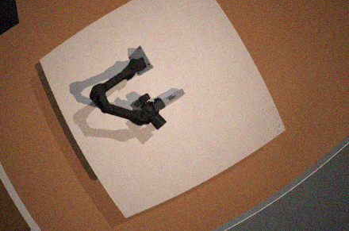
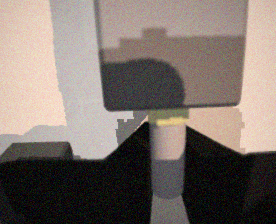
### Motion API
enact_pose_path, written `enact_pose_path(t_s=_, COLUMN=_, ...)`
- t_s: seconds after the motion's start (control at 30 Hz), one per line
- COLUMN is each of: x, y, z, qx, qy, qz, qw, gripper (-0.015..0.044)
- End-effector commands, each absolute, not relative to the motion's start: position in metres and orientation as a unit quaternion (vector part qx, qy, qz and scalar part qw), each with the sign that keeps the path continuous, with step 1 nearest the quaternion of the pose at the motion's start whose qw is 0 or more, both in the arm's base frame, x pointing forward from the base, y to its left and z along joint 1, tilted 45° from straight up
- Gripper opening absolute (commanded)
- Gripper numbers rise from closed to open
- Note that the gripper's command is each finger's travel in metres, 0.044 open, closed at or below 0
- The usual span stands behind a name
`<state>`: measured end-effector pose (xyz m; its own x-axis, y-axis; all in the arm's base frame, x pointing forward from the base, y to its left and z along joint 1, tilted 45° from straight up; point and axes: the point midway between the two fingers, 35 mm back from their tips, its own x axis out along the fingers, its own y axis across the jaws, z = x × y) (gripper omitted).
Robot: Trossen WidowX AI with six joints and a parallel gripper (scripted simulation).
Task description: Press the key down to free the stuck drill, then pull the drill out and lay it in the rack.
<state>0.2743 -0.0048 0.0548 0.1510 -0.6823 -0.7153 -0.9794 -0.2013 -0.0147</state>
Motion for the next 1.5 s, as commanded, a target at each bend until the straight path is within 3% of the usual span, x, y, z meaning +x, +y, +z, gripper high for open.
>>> enact_pose_path(t_s=0.0, x=0.275, y=-0.008, z=0.059, qx=-0.717, qy=0.580, qz=0.294, qw=0.249, gripper=0.0000)
enact_pose_path(t_s=0.9, x=0.280, y=-0.032, z=0.087, qx=-0.718, qy=0.581, qz=0.294, qw=0.248, gripper=0.0000)
enact_pose_path(t_s=1.47, x=0.279, y=-0.027, z=0.078, qx=-0.718, qy=0.581, qz=0.294, qw=0.249, gripper=0.0440)
